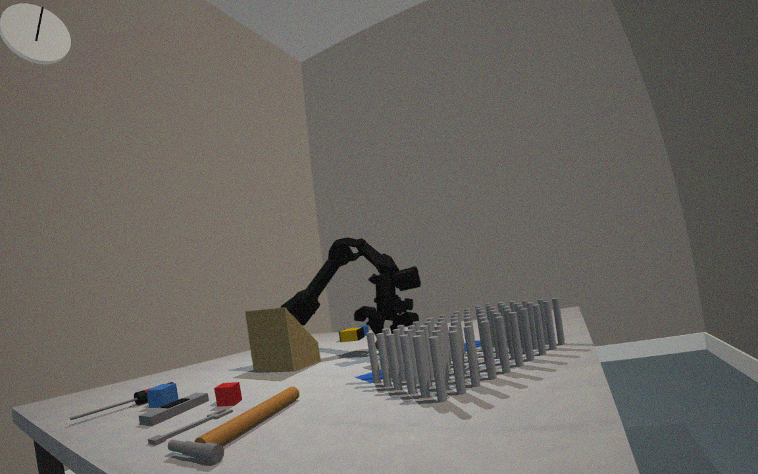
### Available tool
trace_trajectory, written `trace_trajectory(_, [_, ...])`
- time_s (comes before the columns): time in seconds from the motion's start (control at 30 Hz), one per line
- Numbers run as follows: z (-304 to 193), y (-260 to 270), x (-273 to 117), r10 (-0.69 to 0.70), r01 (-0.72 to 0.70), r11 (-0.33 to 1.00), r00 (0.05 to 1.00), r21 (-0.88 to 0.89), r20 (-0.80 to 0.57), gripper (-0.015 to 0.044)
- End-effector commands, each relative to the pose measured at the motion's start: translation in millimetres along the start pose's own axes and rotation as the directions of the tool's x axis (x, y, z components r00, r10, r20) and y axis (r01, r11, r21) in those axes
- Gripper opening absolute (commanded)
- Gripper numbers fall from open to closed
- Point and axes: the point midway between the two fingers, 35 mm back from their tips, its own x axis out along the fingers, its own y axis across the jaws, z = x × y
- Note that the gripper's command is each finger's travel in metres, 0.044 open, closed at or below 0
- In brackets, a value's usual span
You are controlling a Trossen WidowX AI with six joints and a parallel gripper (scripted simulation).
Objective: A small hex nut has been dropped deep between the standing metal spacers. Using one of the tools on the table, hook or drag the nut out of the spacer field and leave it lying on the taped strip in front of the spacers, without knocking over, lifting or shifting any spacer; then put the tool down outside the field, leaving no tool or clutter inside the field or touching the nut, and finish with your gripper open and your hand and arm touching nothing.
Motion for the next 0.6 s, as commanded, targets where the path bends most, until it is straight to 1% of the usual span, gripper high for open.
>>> trace_trajectory(0.0, [4,1,0,0.004,-0.004,1.0,1.0,-0.006,0.006,0.0])
trace_trajectory(0.57, [15,1,3,0.004,-0.004,1.0,1.0,-0.007,0.007,0.0])
